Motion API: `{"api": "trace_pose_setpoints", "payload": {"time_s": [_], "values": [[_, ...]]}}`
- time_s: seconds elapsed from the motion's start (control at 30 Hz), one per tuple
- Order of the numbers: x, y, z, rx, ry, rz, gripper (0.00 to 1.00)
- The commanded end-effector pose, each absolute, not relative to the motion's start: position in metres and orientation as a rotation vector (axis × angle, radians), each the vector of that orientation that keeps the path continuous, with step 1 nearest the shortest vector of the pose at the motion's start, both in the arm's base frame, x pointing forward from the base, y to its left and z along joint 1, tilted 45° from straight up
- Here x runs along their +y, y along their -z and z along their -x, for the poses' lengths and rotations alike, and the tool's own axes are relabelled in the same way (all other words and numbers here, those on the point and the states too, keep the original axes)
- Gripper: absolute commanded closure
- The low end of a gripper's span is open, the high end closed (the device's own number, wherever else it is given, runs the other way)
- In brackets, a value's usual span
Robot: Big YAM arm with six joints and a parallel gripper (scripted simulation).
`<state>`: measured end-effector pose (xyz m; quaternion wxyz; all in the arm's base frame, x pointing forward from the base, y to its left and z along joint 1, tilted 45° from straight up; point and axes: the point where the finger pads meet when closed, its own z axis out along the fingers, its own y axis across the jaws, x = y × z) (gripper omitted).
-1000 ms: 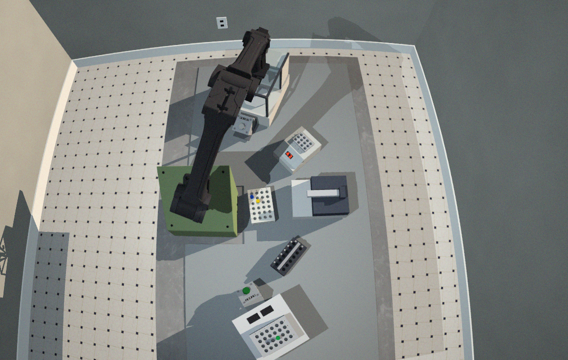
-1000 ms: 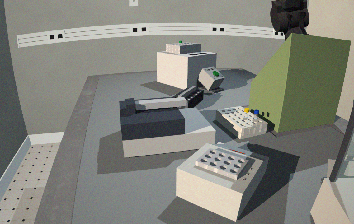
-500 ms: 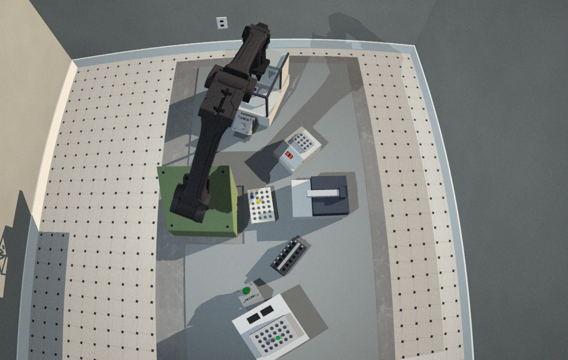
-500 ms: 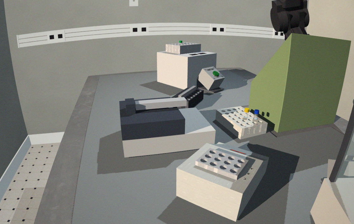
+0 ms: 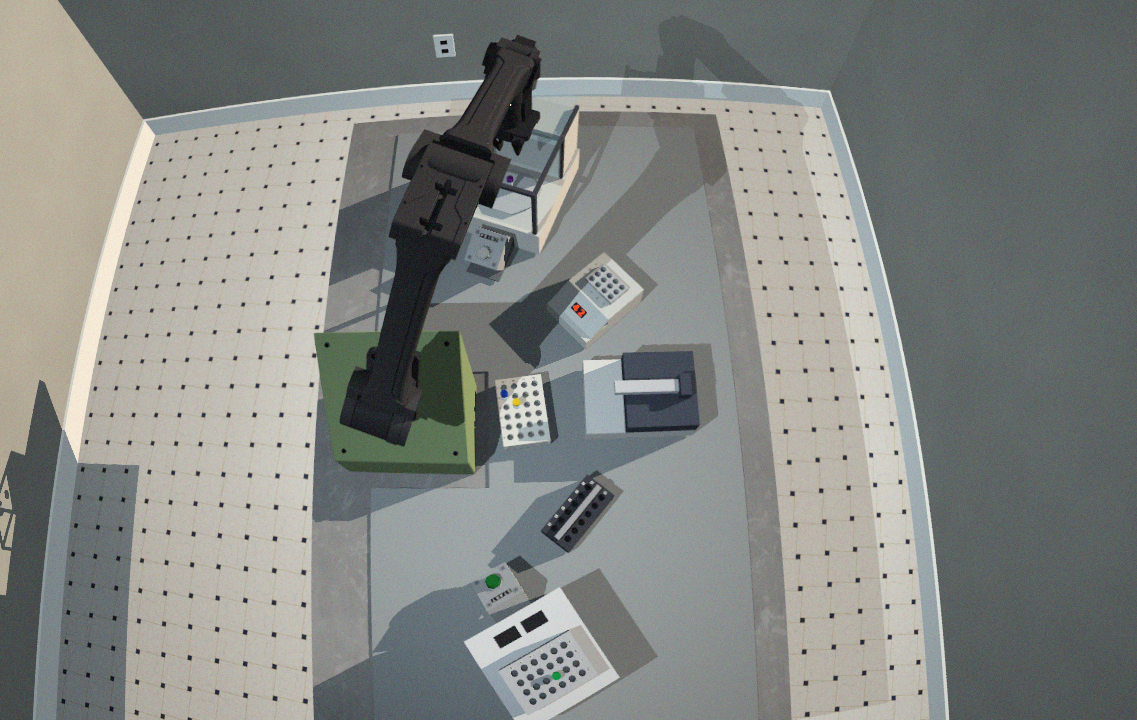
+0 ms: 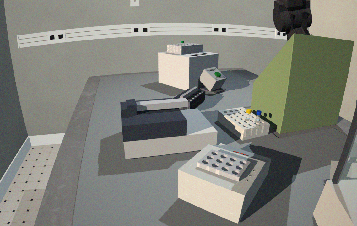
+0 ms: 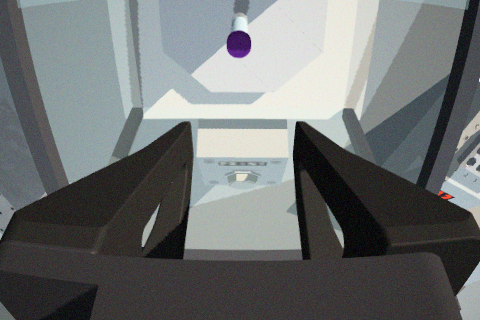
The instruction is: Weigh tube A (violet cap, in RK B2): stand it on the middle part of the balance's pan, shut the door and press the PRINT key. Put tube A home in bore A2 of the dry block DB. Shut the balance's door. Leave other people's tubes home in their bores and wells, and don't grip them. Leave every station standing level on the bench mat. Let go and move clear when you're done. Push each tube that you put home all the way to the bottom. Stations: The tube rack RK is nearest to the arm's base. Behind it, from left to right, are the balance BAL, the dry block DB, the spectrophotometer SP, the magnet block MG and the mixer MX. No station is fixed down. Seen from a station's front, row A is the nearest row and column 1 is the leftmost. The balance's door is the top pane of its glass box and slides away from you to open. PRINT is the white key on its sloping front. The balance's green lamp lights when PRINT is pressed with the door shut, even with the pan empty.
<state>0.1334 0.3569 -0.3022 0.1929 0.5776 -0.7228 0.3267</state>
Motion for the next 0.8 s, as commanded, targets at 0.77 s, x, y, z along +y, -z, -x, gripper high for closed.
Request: {"api": "trace_pose_setpoints", "payload": {"time_s": [0.77], "values": [[0.422, 0.262, -0.131, -2.094, -0.879, -1.656, 0.64]]}}
